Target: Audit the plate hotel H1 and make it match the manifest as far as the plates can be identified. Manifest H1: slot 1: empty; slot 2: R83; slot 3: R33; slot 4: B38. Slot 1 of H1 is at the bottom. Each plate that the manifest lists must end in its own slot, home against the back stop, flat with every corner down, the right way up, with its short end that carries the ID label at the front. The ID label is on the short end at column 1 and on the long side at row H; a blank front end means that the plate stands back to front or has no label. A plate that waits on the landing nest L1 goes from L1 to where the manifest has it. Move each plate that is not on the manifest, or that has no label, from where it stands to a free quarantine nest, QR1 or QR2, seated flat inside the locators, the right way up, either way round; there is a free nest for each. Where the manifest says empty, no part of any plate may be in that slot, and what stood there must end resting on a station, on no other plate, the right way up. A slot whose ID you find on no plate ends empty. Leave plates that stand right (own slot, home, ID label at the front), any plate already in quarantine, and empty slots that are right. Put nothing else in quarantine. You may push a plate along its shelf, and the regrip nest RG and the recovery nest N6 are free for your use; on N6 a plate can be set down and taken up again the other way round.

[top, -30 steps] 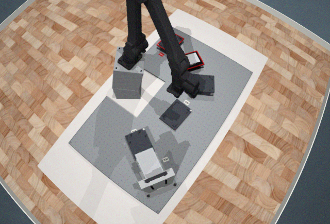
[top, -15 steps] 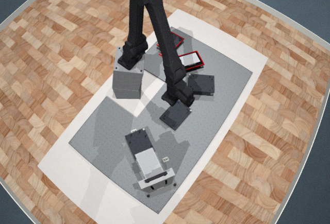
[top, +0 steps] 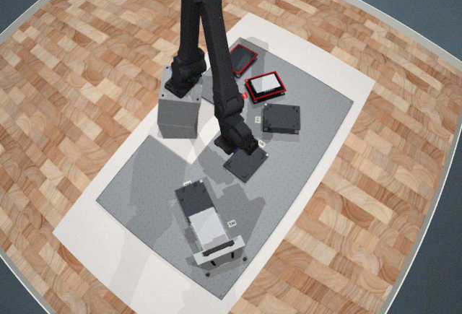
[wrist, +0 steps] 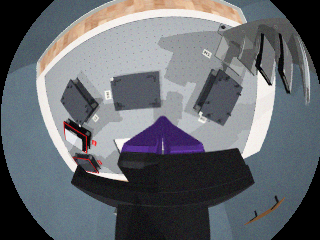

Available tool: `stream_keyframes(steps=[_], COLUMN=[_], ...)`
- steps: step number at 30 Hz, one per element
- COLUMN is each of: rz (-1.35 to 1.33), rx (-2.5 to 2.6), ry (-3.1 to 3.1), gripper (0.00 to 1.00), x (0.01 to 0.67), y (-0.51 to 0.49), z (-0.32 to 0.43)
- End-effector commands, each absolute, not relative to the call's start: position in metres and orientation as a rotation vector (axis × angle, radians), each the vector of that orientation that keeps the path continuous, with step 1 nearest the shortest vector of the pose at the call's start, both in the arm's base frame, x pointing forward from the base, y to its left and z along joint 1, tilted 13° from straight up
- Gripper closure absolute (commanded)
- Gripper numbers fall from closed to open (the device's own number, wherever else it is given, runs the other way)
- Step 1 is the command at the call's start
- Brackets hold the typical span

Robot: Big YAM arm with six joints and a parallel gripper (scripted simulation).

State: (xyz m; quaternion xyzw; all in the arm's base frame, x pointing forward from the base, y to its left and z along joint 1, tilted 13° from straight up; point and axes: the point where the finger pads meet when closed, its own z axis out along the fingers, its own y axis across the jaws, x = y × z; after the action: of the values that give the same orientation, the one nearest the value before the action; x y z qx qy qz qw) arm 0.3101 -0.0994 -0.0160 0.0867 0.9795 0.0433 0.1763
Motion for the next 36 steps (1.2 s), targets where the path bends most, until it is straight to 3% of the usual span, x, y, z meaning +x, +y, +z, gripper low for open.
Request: stream_keyframes(steps=[1, 36], rz=[0.101, -0.027], rx=[0.272, 0.619], ry=[2.716, 2.282], gripper=[1.00, 1.00], x=[0.318, 0.312], y=[-0.108, -0.149], z=[-0.007, -0.020])
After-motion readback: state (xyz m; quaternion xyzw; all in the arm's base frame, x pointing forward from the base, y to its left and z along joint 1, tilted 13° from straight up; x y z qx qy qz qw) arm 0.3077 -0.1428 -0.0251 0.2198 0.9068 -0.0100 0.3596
